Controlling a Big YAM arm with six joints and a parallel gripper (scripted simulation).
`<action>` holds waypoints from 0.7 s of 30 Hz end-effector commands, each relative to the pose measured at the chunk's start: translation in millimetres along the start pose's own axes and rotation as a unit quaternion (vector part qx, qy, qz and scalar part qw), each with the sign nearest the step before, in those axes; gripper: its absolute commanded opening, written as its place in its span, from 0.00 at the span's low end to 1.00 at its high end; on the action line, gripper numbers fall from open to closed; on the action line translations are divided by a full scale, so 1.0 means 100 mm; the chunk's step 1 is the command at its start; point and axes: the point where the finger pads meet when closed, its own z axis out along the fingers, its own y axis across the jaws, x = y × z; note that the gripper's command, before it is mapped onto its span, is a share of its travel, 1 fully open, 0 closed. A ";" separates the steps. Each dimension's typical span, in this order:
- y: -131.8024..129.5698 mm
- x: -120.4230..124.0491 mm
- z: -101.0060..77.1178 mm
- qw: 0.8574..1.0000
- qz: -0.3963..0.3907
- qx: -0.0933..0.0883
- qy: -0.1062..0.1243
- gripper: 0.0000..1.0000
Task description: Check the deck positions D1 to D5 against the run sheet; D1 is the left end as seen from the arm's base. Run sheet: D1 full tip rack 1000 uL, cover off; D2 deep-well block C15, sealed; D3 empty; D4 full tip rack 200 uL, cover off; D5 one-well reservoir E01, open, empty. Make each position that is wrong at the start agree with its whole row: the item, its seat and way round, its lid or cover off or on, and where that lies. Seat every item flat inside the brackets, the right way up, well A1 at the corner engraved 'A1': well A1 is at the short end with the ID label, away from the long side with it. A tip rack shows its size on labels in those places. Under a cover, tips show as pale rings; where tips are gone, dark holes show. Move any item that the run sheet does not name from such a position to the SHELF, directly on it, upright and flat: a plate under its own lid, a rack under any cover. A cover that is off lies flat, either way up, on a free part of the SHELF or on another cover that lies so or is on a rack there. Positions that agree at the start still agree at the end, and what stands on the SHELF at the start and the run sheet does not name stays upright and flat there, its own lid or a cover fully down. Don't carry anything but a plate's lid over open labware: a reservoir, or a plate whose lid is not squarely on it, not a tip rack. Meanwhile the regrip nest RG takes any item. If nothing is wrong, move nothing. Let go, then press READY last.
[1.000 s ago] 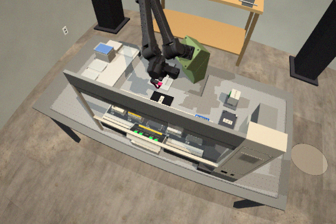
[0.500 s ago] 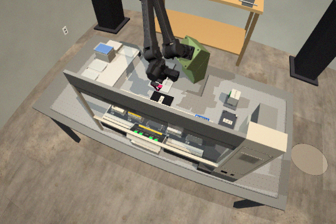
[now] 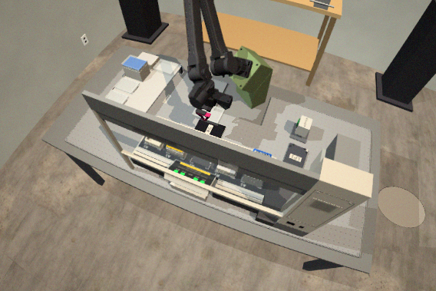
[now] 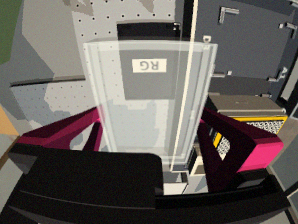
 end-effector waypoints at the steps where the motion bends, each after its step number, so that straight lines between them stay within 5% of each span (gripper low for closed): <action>1: 0.00 0.02 0.08 1.000 -0.012 -0.002 0.003 0.00; 21: 0.02 0.02 0.39 1.000 -0.012 -0.003 0.003 0.00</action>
